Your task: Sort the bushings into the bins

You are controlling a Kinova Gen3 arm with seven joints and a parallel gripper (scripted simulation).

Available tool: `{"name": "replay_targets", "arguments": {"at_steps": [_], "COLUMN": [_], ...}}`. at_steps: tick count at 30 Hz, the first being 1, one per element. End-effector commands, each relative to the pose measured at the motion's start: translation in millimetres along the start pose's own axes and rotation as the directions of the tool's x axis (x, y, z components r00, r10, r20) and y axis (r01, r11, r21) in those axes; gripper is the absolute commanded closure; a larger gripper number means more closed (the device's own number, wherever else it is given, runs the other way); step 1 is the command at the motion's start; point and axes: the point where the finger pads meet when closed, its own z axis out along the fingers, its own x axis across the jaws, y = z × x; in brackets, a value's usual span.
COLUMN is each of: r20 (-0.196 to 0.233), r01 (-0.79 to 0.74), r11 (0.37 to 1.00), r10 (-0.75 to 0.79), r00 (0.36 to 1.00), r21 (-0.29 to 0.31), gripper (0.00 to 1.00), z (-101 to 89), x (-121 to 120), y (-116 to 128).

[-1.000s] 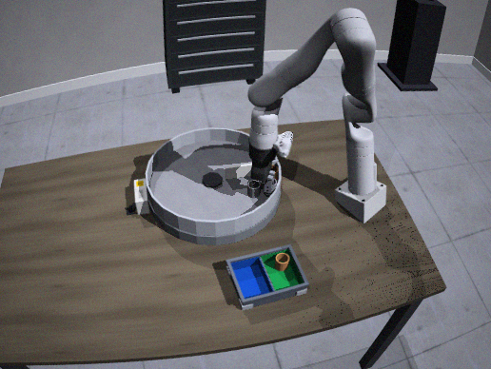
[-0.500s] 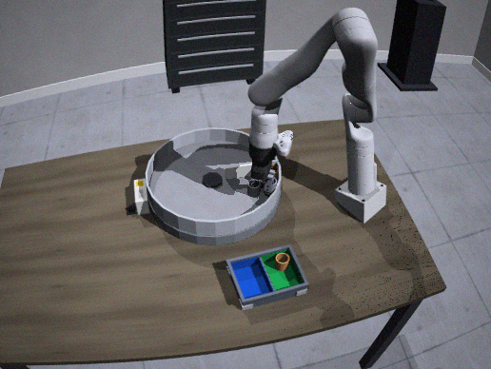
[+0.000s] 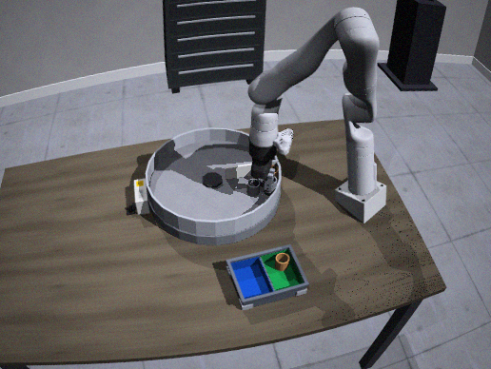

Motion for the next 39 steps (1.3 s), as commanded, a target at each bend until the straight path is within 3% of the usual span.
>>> {"name": "replay_targets", "arguments": {"at_steps": [1, 39], "r20": [0.000, 0.000], "r01": [0.002, 0.002], "r11": [1.000, 1.000], "r10": [-0.002, -0.002], "r00": [1.000, 1.000], "r21": [-0.002, -0.002], "gripper": [1.00, 1.00], "z": [-0.9, -11.1], "x": [0.1, 0.0], "y": [0.2, 0.2]}}
